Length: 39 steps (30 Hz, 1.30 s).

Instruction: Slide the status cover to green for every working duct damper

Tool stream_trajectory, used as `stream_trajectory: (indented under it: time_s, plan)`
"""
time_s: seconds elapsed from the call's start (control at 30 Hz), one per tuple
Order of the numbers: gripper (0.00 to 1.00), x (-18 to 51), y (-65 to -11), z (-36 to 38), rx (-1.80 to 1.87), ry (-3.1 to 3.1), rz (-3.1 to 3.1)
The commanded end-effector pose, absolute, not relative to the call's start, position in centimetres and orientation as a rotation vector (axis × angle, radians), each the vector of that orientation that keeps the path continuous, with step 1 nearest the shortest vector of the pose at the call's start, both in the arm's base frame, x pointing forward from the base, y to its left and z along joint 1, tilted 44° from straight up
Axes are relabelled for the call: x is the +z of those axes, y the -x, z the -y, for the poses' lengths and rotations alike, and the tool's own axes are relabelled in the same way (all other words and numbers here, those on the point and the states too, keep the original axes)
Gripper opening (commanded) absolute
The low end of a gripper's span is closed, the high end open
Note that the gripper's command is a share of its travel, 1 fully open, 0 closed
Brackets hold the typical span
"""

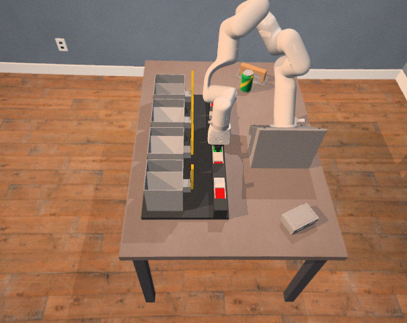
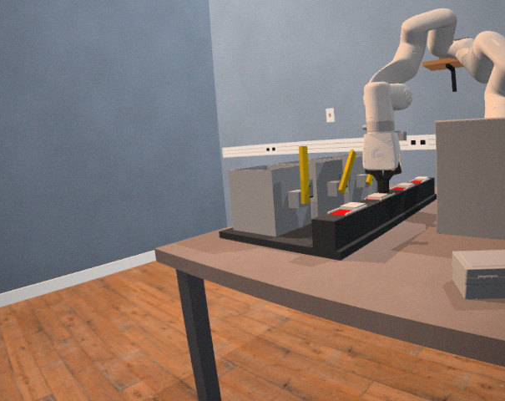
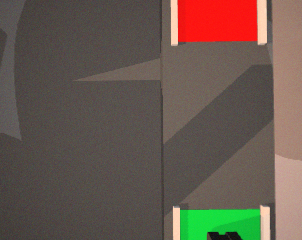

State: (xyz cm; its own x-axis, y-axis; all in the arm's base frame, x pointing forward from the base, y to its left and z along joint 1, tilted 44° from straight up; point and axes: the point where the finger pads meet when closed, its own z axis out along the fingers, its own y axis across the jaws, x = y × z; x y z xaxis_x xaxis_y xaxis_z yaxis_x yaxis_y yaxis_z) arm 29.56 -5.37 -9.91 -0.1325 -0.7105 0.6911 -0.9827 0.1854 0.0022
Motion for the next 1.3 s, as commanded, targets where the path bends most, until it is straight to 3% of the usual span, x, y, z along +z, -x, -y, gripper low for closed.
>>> stream_trajectory:
  time_s: [0.0, 1.27]
  plan:
    - [0.0, -9.97, -29.71, 5.2, 0.635, -1.585, 1.91]
    - [0.0, -10.38, -29.78, 4.78, 0.635, -1.585, 1.91]
